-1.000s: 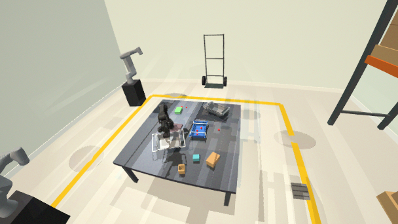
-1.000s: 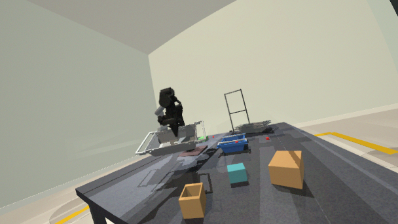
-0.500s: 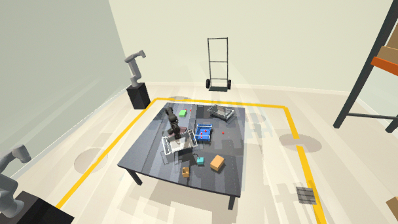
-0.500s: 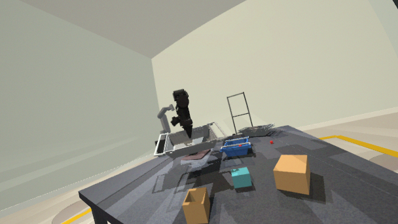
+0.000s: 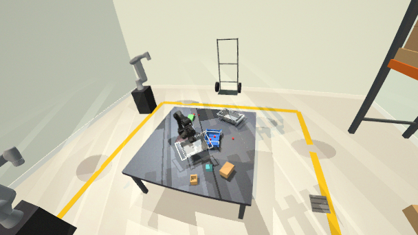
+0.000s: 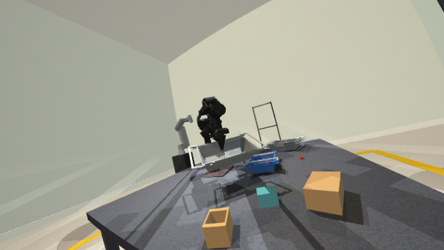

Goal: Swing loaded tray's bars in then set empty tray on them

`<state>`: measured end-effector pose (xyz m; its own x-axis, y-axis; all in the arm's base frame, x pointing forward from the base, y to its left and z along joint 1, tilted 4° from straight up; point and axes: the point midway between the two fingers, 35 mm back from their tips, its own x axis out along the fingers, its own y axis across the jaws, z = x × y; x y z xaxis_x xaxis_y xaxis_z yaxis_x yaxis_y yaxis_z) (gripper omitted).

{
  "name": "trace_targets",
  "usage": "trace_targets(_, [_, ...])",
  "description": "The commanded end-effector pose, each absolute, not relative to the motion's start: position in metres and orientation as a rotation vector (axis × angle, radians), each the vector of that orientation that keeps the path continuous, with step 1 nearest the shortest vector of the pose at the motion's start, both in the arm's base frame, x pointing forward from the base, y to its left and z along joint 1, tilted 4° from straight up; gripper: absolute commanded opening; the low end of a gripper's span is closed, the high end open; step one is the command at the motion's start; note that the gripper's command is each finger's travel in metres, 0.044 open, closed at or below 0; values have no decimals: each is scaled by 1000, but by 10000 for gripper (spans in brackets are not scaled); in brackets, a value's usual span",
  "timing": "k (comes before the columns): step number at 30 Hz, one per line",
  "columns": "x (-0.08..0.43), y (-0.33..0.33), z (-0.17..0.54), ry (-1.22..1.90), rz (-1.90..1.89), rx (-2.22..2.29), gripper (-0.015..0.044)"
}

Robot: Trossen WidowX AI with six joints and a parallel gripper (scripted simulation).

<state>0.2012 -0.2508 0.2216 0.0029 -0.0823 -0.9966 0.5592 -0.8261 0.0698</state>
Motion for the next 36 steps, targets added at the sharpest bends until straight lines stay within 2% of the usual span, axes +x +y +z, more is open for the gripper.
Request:
trace_targets(1, [217, -241, 225, 517, -1835, 1802, 0])
trace_targets(36, [300, -135, 217, 818, -1589, 1561, 0])
